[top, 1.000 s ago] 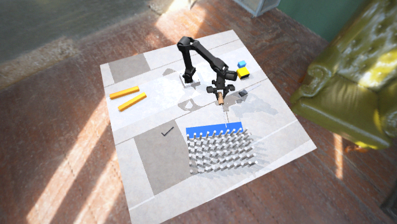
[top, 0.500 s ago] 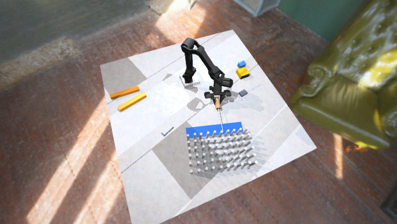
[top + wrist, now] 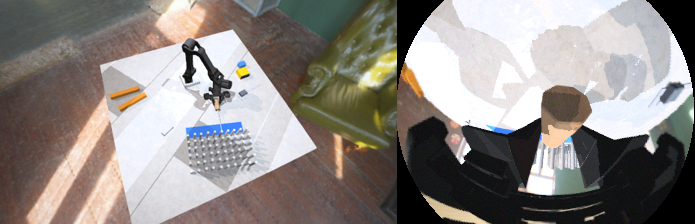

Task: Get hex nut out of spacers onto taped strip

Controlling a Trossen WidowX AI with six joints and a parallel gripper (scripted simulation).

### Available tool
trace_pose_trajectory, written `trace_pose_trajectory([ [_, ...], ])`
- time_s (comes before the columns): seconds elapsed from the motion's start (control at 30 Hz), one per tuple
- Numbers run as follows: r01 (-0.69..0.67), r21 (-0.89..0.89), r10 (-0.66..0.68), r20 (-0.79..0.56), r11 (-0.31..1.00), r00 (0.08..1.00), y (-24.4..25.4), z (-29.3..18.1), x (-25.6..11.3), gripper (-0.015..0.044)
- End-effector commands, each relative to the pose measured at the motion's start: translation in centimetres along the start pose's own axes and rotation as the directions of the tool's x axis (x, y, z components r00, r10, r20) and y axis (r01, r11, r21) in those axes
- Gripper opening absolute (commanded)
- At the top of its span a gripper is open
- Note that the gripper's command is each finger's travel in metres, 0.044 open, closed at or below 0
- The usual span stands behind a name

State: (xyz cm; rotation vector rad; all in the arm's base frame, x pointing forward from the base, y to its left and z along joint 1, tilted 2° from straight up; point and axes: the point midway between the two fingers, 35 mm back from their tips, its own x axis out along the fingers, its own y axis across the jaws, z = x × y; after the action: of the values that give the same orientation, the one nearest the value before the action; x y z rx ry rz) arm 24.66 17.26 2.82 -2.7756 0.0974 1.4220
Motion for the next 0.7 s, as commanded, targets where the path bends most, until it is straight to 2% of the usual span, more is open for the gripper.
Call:
trace_pose_trajectory([
  [0.0,0.009,0.003,-0.009,-0.010,1.000,1.000,-0.3,-0.6,0.0,0.0000],
  [0.67,0.008,0.003,-0.008,-0.010,1.000,1.000,-0.3,-2.0,0.8,0.0000],
])
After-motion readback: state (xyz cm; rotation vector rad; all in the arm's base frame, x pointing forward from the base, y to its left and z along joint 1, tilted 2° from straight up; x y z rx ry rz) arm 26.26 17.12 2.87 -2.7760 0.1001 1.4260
